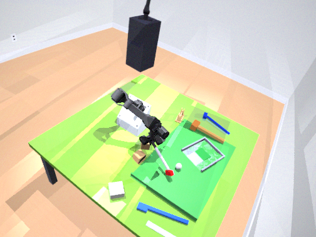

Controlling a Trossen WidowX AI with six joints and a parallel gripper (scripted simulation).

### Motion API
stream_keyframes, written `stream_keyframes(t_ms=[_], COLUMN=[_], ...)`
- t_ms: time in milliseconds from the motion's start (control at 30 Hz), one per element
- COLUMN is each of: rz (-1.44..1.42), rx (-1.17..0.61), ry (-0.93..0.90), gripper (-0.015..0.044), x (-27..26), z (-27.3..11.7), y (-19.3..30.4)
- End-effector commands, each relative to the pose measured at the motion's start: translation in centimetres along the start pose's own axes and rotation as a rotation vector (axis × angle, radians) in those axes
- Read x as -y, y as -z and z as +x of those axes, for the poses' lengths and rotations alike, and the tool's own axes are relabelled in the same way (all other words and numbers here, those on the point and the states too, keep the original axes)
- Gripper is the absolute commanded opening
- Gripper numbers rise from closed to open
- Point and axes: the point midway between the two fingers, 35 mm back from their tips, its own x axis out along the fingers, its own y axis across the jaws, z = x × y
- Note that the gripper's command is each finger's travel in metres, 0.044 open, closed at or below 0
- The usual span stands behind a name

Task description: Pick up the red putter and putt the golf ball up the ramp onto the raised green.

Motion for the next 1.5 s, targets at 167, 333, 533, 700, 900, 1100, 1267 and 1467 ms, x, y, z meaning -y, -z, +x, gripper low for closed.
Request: stream_keyframes(t_ms=[167, 333, 533, 700, 900, 1100, 1267, 1467], rz=[-0.011, -0.013, -0.013, -0.013, -0.013, -0.019, -0.019, -0.019], rx=[0.001, 0.009, 0.008, 0.007, 0.007, 0.003, 0.003, 0.003], ry=[-0.023, -0.014, -0.017, -0.019, -0.017, -0.013, -0.013, -0.013], gripper=[0.0, 0.0, 0.0, 0.0, 0.0, 0.0, 0.0, 0.0], x=[-9.1, -13.4, -13.5, -13.5, -13.4, -13.3, -13.3, -13.3], z=[-0.2, -0.3, -1.6, -4.3, -6.3, -5.6, -5.6, -5.6], y=[-0.6, 0.3, 0.2, 0.2, 0.3, 0.4, 0.4, 0.4])
